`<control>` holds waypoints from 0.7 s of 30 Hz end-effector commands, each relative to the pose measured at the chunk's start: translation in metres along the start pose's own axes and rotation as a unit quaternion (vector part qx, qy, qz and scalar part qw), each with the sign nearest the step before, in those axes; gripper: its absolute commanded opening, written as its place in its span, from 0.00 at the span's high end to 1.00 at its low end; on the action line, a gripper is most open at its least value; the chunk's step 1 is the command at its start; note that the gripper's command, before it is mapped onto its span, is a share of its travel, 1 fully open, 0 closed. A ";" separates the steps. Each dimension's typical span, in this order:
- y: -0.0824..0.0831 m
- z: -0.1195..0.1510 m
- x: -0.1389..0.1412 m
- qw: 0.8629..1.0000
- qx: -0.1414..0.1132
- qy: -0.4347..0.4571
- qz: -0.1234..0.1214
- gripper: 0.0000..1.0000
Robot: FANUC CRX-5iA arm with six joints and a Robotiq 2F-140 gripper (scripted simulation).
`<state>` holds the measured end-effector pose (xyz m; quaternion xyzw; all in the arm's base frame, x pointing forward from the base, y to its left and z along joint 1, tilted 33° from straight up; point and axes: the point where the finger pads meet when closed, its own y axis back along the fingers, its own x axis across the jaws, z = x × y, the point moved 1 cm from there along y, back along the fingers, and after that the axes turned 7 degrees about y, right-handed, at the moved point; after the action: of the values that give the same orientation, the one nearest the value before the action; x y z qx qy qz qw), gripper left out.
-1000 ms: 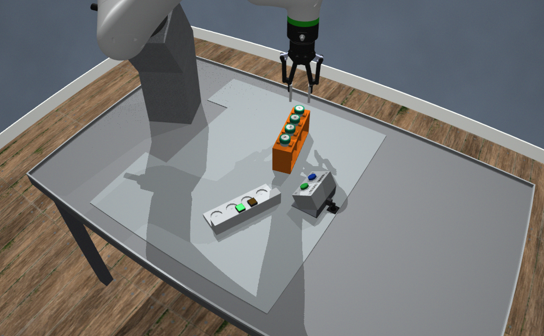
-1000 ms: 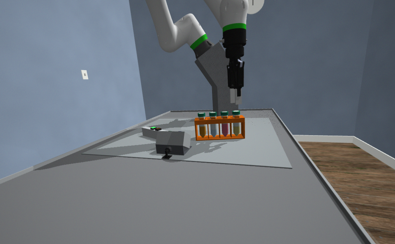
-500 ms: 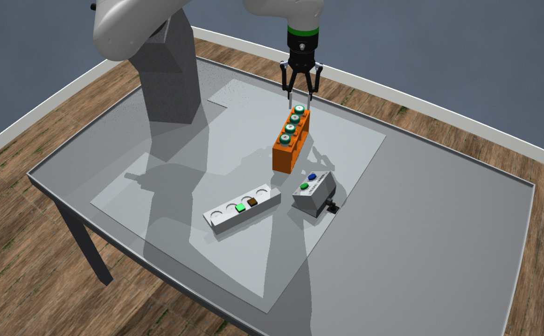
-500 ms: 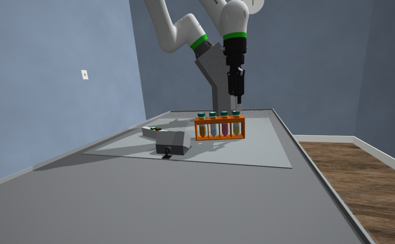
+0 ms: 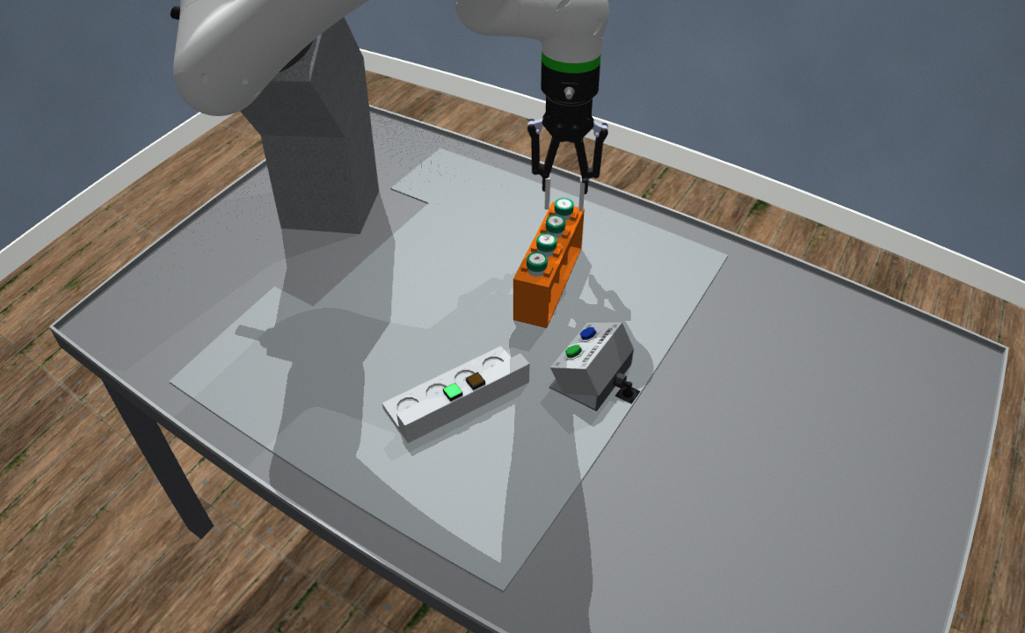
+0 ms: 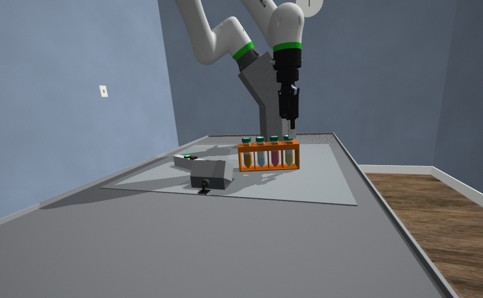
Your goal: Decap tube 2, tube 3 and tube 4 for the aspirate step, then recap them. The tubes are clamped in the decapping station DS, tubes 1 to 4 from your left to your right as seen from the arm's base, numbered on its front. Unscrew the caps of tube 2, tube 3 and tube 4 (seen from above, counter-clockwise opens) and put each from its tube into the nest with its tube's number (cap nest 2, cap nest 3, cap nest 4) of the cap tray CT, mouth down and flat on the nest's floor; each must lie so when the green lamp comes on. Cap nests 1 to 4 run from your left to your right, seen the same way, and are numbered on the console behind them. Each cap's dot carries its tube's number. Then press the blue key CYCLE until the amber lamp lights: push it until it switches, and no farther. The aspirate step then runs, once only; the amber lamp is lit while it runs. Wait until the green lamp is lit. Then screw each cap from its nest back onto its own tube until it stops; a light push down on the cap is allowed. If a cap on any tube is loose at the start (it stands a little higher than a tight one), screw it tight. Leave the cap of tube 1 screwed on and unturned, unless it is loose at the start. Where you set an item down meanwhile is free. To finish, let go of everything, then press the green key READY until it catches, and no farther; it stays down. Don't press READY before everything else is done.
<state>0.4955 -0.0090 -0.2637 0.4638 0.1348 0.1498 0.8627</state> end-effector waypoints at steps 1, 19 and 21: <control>-0.002 0.000 0.000 1.000 0.000 0.000 0.000 0.65; -0.006 0.000 0.000 1.000 0.000 0.000 0.000 1.00; -0.006 0.000 0.000 1.000 0.000 0.000 0.000 1.00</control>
<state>0.4963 -0.0122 -0.2690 0.4638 0.1347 0.1499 0.8627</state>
